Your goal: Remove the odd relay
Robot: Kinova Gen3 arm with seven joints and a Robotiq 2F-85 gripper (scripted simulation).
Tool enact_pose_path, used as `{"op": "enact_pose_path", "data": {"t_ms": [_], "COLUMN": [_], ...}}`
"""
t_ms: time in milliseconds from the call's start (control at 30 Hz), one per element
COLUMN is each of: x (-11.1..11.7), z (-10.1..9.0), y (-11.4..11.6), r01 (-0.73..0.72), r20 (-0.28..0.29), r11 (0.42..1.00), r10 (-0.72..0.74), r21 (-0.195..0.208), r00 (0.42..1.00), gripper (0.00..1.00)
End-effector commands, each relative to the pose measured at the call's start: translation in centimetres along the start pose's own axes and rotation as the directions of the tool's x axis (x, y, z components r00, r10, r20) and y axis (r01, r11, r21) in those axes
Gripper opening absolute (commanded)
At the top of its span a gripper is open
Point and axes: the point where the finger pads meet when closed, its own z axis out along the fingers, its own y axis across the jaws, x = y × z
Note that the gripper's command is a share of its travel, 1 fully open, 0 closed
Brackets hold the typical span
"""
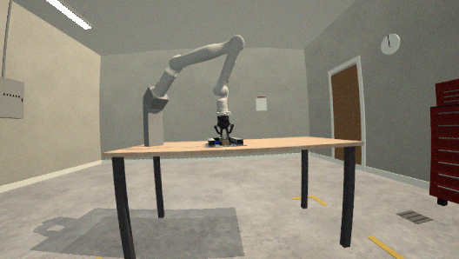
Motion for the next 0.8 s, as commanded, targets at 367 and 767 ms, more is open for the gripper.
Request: {"op": "enact_pose_path", "data": {"t_ms": [367,767], "x": [0.2,0.2], "z": [-0.12,-0.12], "y": [-0.01,-0.03], "r01": [-0.004,-0.004], "r20": [-0.004,-0.004], "r11": [1.0,0.999], "r10": [0.004,0.004], "r21": [-0.022,-0.033], "r00": [1.0,1.0], "gripper": [0.0,0.0]}}
